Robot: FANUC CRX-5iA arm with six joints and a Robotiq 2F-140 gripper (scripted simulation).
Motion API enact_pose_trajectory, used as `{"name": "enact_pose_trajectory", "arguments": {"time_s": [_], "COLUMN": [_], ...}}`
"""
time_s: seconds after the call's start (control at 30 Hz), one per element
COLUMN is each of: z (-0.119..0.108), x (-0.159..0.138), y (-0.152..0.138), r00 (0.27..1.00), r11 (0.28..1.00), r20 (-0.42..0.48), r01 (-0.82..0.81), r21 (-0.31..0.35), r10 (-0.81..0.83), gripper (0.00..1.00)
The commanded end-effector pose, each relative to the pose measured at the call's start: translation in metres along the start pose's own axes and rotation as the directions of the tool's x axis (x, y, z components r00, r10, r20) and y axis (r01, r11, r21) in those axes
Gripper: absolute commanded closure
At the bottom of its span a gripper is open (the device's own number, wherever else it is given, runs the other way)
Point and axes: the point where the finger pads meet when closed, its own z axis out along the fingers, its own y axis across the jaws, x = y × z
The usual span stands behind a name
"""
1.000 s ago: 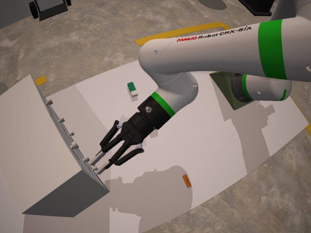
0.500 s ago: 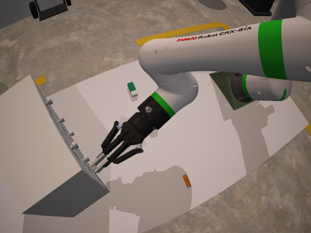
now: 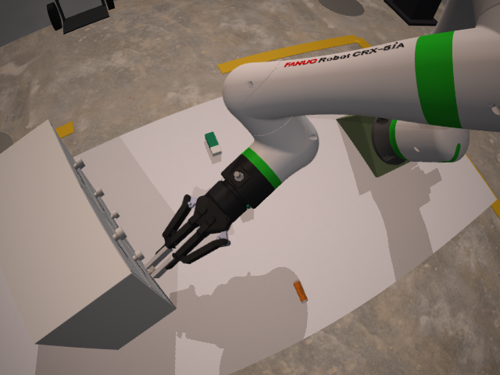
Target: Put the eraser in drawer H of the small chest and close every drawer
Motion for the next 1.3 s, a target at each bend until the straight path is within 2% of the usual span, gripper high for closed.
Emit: {"name": "enact_pose_trajectory", "arguments": {"time_s": [0.0,0.8,1.27], "z": [0.000,-0.007,-0.024], "x": [0.000,0.002,0.008], "y": [0.000,0.000,0.000], "r00": [1.000,1.000,1.000], "r11": [1.000,1.000,1.000], "r20": [0.000,0.000,0.000], "r01": [0.000,0.000,0.000], "r21": [0.000,0.000,0.000], "r10": [0.000,0.000,0.000], "gripper": [0.92,0.92,0.92]}}
